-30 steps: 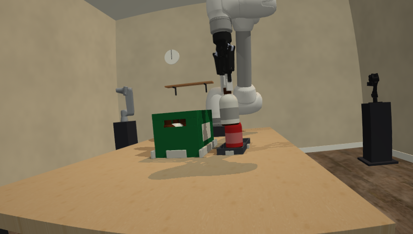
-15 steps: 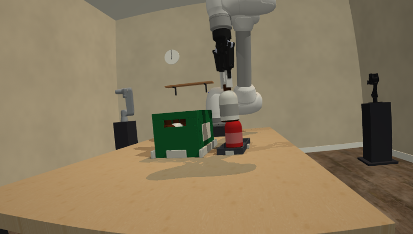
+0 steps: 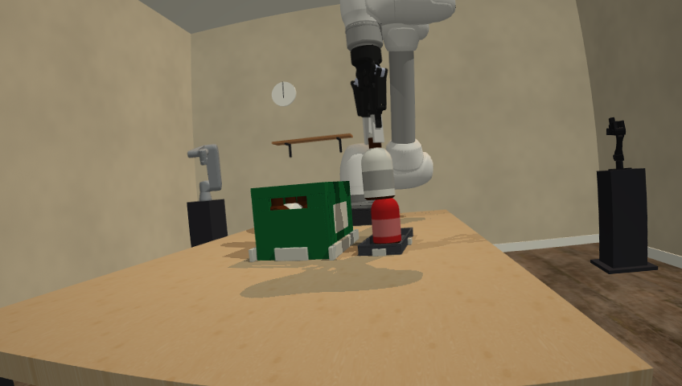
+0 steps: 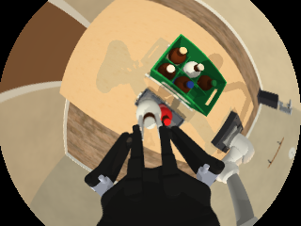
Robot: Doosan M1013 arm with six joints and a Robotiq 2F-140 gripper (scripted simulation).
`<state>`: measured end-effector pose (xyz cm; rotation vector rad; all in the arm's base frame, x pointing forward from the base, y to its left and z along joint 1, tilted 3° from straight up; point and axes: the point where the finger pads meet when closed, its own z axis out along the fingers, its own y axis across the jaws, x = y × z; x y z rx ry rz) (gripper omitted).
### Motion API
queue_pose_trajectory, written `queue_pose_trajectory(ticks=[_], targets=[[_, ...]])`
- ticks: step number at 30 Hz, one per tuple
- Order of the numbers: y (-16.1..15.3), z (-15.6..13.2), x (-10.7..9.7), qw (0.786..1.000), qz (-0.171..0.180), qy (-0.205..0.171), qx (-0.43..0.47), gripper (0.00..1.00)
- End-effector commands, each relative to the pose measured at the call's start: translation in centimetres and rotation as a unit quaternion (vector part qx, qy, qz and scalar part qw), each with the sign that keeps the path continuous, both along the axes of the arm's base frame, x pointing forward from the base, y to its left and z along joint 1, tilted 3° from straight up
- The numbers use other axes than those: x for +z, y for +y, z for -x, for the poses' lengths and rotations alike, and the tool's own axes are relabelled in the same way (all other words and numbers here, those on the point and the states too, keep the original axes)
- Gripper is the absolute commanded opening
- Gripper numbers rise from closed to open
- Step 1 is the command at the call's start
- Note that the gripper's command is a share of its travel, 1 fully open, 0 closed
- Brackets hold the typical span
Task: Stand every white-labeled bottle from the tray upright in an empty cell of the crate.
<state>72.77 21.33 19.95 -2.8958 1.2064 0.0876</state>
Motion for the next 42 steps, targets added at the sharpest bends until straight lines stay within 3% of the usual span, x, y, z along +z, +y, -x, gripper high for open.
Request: queue_pose_trajectory(ticks=[1, 42], targets=[[0.0, 0.0, 0.02, 1.0, 0.0, 0.0, 0.0, 0.0], [0.0, 0.0, 0.07, 1.0, 0.0, 0.0, 0.0, 0.0]])
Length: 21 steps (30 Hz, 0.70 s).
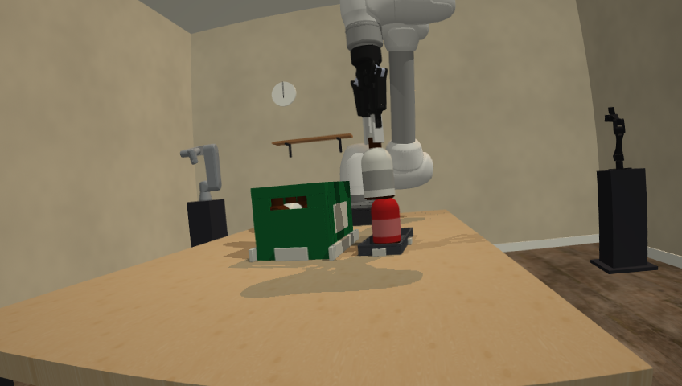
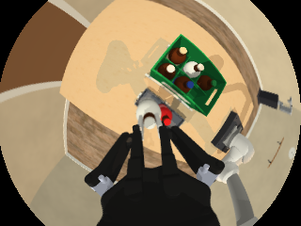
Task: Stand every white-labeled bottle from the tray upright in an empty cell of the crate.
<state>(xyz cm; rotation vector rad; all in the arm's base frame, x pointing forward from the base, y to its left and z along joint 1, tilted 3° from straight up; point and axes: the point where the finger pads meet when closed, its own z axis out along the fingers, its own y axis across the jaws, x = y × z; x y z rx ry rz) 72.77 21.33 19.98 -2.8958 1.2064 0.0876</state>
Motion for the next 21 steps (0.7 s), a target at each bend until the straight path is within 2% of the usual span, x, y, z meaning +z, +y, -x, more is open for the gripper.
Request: queue_pose_trajectory(ticks=[1, 21], targets=[[0.0, 0.0, 0.1, 1.0, 0.0, 0.0, 0.0, 0.0], [0.0, -0.1, 1.5, 1.0, 0.0, 0.0, 0.0, 0.0]])
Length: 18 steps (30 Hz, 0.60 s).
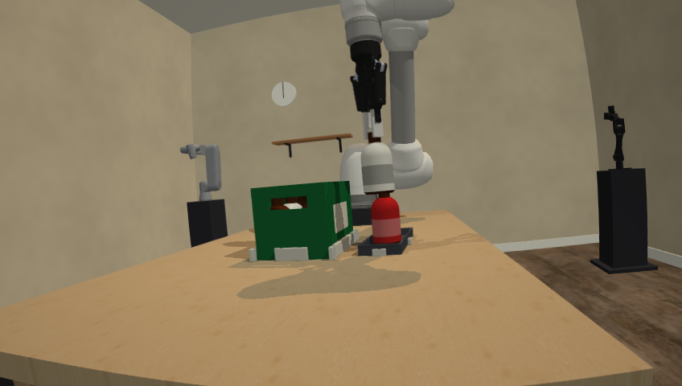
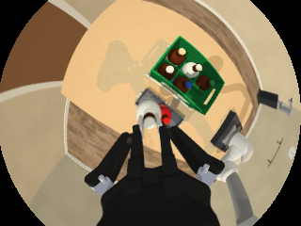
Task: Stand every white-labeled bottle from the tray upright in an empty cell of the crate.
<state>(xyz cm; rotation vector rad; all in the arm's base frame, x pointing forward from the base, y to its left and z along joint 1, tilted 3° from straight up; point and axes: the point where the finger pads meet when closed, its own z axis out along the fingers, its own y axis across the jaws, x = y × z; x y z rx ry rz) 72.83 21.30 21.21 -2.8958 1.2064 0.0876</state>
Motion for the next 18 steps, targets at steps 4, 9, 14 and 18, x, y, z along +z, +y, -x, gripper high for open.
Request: queue_pose_trajectory(ticks=[4, 9, 14, 18], targets=[[0.0, 0.0, 0.8, 1.0, 0.0, 0.0, 0.0, 0.0], [0.0, -0.1, 1.1, 1.0, 0.0, 0.0, 0.0, 0.0], [0.0, -0.1, 1.7, 1.0, 0.0, 0.0, 0.0, 0.0], [-0.1, -0.1, 2.1, 1.0, 0.0, 0.0, 0.0, 0.0]])
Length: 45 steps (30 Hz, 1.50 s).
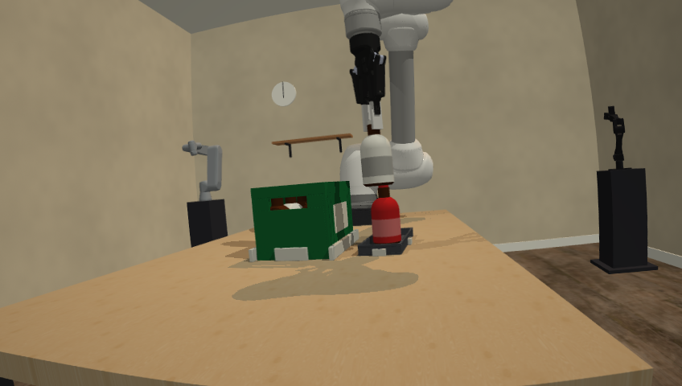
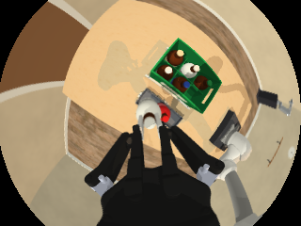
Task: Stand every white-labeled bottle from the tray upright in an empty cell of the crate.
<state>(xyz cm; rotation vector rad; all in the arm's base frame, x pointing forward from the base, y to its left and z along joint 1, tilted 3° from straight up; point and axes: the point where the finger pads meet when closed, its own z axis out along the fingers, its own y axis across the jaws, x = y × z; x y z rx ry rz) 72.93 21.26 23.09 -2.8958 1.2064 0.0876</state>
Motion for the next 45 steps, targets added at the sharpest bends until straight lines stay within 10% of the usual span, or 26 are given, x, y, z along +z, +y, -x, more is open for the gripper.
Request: queue_pose_trajectory(ticks=[1, 45], targets=[[-0.01, -0.01, 0.31, 1.0, 0.0, 0.0, 0.0, 0.0], [-0.02, -0.04, 0.87, 1.0, 0.0, 0.0, 0.0, 0.0]])
